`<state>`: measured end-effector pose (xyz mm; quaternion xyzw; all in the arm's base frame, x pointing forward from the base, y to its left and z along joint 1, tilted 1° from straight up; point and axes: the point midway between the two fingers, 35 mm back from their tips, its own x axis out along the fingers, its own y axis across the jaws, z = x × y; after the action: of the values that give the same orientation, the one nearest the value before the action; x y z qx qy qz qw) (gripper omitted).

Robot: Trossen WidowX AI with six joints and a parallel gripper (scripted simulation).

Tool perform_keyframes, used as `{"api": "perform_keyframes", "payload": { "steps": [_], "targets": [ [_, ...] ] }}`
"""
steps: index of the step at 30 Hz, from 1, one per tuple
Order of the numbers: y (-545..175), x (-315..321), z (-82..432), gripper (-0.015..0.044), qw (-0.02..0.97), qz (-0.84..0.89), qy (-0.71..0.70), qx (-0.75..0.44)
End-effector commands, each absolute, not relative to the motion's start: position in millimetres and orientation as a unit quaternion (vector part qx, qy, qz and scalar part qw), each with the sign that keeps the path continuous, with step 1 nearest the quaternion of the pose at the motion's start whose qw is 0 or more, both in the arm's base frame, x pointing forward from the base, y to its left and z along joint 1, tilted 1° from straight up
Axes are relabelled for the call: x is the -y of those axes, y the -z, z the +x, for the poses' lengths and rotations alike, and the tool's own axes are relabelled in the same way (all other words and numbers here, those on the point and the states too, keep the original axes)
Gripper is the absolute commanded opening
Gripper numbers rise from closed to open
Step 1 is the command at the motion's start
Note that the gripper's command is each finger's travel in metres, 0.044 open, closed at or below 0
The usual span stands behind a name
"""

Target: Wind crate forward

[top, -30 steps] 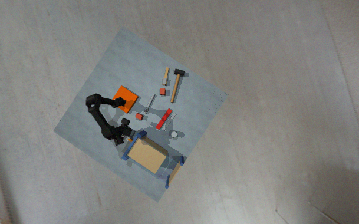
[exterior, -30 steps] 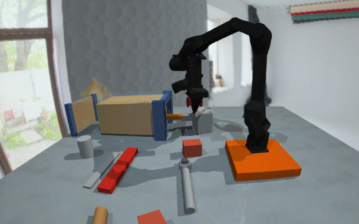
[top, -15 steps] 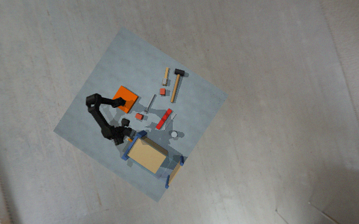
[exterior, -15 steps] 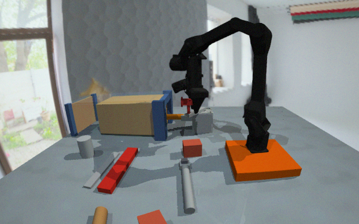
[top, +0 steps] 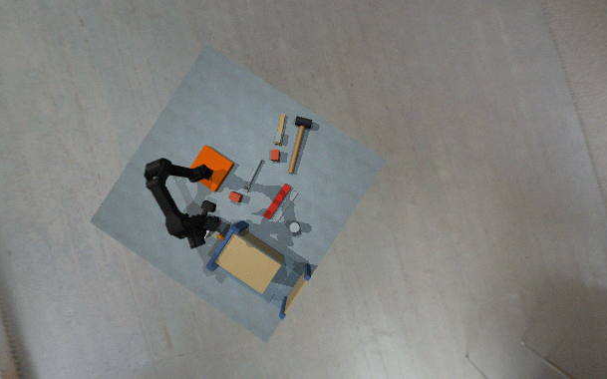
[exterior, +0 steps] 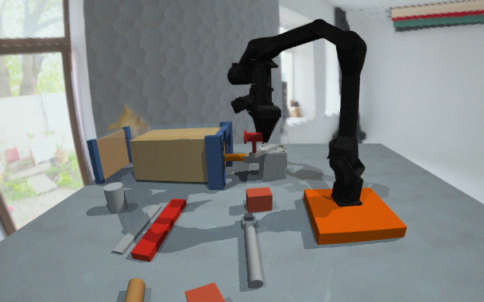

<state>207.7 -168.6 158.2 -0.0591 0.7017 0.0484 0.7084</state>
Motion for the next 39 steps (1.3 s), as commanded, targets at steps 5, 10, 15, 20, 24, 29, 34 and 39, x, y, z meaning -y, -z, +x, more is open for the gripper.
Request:
{"api": "perform_keyframes", "payload": {
  "steps": [5, 10, 15, 20, 24, 29, 34, 39],
  "targets": [
    [-188.8, 168.1, 207.7, 0.044, 0.711, -0.061, -0.045, -0.699],
    [-188.8, 168.1, 207.7, 0.044, 0.711, -0.061, -0.045, -0.699],
    [-208.6, 160.9, 199.6, 0.044, 0.724, -0.073, -0.033, -0.685],
    [-252.5, 139.3, 174.4, 0.044, 0.754, -0.103, -0.003, -0.649],
    [-254.4, 138.1, 173.0, 0.044, 0.755, -0.105, -0.001, -0.647],
    [-254.4, 138.1, 173.0, 0.044, 0.755, -0.105, -0.001, -0.647],
    [-254.4, 138.1, 173.0, 0.044, 0.755, -0.105, -0.001, -0.647],
    [-254.4, 138.1, 173.0, 0.044, 0.755, -0.105, -0.001, -0.647]
  ]
}}
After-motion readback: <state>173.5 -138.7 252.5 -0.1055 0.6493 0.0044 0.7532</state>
